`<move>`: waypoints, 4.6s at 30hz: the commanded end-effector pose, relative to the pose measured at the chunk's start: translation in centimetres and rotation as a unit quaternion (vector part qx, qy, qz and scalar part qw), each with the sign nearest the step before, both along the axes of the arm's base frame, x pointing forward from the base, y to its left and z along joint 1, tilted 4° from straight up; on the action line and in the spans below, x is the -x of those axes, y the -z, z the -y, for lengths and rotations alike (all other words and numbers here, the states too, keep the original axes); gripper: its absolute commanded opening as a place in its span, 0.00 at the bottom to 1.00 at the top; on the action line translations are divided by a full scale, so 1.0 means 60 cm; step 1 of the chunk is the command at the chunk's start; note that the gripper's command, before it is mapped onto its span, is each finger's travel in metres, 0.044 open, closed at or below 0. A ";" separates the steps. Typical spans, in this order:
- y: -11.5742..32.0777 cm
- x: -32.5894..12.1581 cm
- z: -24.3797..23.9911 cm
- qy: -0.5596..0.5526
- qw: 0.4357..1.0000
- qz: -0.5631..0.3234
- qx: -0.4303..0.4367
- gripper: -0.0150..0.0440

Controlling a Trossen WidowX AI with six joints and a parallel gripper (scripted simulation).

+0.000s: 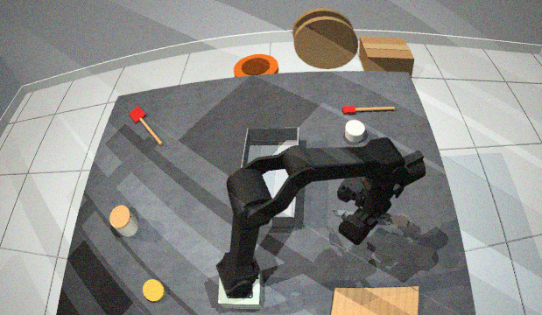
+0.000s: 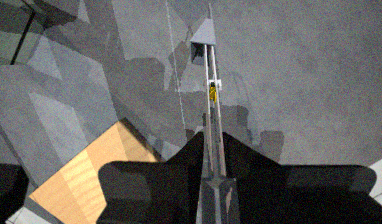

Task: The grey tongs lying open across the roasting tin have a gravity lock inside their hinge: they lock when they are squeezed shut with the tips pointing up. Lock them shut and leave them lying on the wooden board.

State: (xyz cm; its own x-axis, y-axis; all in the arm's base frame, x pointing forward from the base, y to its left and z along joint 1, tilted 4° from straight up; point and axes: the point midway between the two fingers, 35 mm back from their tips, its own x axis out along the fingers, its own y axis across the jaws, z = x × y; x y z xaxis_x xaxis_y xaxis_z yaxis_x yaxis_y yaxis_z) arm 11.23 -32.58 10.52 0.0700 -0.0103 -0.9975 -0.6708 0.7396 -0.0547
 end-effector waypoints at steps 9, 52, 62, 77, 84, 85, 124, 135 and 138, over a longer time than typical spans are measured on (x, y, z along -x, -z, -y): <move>0.001 0.111 0.046 0.070 0.998 -0.003 0.001 0.00; 0.028 0.546 -0.006 0.319 0.947 -0.006 -0.015 0.00; 0.026 0.545 -0.002 0.318 0.948 -0.023 -0.007 0.00; 0.002 0.515 0.048 0.321 0.934 -0.136 0.079 0.00; -0.013 0.515 0.060 0.326 0.915 -0.201 0.127 0.00; -0.013 0.515 0.061 0.324 0.913 -0.211 0.132 0.00; -0.016 0.493 -0.011 0.284 0.773 -0.526 0.215 0.00; -0.016 0.493 -0.011 0.284 0.773 -0.526 0.215 0.00; -0.016 0.493 -0.011 0.284 0.773 -0.526 0.215 0.00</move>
State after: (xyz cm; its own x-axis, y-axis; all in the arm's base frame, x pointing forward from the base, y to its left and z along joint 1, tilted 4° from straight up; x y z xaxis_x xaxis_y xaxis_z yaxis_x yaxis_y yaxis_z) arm -18.29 -31.99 11.21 -0.9094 -0.0903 -0.4061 -0.0885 0.9958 -0.0231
